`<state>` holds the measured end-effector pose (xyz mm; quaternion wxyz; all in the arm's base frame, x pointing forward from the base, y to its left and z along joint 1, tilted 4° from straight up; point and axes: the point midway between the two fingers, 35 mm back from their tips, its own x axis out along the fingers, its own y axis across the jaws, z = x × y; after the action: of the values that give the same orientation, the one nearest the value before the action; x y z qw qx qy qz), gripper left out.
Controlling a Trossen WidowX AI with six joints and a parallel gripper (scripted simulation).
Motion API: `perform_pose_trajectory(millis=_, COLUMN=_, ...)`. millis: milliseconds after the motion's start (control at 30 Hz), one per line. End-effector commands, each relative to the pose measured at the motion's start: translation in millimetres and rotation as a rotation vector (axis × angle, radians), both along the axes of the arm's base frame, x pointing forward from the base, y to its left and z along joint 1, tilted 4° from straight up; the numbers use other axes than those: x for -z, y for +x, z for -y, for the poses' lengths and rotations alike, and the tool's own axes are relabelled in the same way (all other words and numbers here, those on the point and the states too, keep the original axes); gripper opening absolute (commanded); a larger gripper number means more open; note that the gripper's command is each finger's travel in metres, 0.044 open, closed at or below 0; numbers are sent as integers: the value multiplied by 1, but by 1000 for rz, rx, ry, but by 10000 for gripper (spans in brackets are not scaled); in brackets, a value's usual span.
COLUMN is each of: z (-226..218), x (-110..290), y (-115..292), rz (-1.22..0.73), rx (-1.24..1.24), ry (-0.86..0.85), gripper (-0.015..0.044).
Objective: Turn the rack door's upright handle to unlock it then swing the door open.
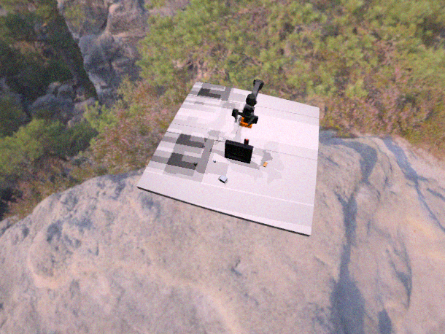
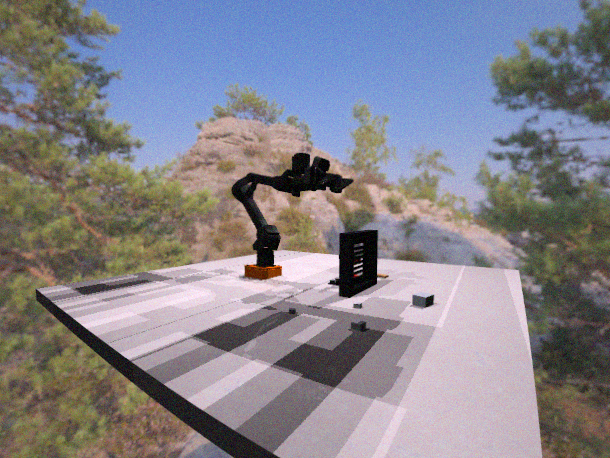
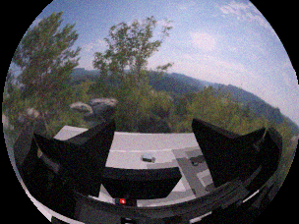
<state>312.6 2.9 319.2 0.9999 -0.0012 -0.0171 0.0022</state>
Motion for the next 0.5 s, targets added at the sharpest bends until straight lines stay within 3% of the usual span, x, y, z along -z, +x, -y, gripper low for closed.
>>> perform_pose_trajectory(millis=0, z=0, x=0, y=0, rz=-4, rx=-1, ry=0, gripper=374)
perform_pose_trajectory(millis=100, z=-3, x=5, y=7, rz=-60, rx=-10, ry=5, gripper=295)
perform_pose_trajectory(millis=467, z=-14, x=31, y=32, rz=-331, rx=-47, ry=19, gripper=290)
